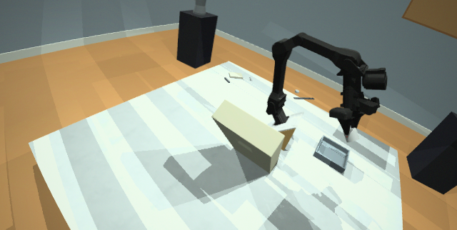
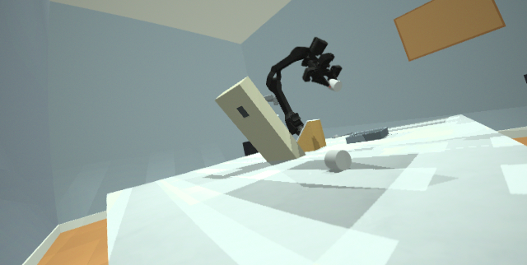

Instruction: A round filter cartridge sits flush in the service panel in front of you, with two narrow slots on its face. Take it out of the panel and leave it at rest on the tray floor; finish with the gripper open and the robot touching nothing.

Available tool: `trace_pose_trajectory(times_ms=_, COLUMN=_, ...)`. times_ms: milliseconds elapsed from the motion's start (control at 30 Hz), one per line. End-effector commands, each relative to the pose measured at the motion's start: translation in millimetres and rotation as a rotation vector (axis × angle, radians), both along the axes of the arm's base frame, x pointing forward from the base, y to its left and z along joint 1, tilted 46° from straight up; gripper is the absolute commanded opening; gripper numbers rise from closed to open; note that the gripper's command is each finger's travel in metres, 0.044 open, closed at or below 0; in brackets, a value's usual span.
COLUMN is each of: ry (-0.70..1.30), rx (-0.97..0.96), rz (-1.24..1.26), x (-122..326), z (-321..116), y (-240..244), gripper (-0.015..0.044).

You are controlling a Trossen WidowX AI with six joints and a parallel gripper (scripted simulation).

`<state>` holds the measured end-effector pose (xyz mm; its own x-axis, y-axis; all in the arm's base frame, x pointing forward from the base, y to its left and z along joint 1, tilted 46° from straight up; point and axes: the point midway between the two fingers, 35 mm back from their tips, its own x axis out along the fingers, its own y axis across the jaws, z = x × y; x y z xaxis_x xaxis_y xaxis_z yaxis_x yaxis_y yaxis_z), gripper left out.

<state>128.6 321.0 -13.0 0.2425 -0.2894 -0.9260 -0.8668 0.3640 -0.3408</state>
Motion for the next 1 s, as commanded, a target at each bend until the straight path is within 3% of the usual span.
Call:
trace_pose_trajectory(times_ms=0, ry=0.059, rx=-0.005, rz=0.063, x=-23.2, z=-19.2, y=-2.1, gripper=0.0)
trace_pose_trajectory(times_ms=800, ry=0.436, rx=-0.002, rz=0.443, x=-159.5, z=-115.8, y=-67.3, gripper=0.0)
trace_pose_trajectory(times_ms=967, ry=0.46, rx=-0.003, rz=0.466, x=-166.7, z=-119.8, y=-74.2, gripper=0.0)
